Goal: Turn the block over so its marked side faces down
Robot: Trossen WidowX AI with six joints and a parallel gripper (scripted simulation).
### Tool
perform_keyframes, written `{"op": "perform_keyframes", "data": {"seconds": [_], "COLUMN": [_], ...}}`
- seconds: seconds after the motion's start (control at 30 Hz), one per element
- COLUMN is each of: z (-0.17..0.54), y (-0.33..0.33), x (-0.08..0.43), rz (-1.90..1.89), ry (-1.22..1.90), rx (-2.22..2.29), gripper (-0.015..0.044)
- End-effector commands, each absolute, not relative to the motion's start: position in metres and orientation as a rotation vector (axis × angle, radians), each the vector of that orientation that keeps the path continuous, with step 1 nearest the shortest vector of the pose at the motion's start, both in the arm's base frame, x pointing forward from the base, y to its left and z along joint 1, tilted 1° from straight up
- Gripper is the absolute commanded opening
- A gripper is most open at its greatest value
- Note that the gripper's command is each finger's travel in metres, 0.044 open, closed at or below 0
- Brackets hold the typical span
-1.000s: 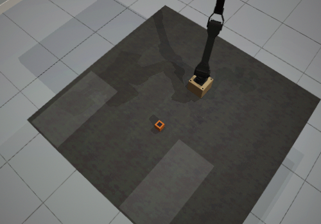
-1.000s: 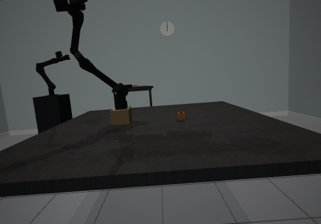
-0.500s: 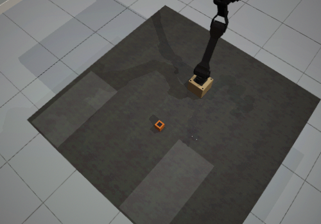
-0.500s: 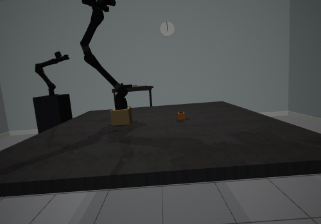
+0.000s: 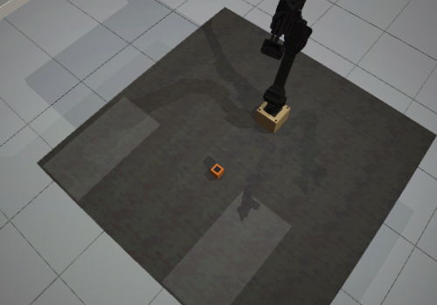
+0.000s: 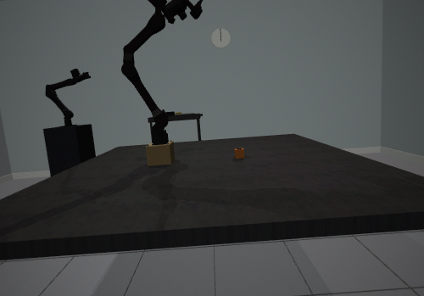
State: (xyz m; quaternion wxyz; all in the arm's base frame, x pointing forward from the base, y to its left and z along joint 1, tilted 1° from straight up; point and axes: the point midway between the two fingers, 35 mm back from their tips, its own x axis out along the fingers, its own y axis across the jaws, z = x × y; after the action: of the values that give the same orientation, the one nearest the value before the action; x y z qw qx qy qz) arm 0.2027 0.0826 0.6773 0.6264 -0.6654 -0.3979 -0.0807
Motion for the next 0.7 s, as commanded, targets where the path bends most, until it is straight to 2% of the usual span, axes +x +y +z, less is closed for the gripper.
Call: {"op": "perform_keyframes", "data": {"seconds": [0.0, 0.3, 0.67], "z": [0.652, 0.548, 0.389], "y": [0.083, 0.078, 0.054], "x": [0.244, 0.356, 0.438], "rz": [-0.070, 0.203, 0.353], "ry": [-0.786, -0.356, 0.223], "rx": [-1.455, -1.210, -0.853], "gripper": [0.0440, 0.0440, 0.0440]}}
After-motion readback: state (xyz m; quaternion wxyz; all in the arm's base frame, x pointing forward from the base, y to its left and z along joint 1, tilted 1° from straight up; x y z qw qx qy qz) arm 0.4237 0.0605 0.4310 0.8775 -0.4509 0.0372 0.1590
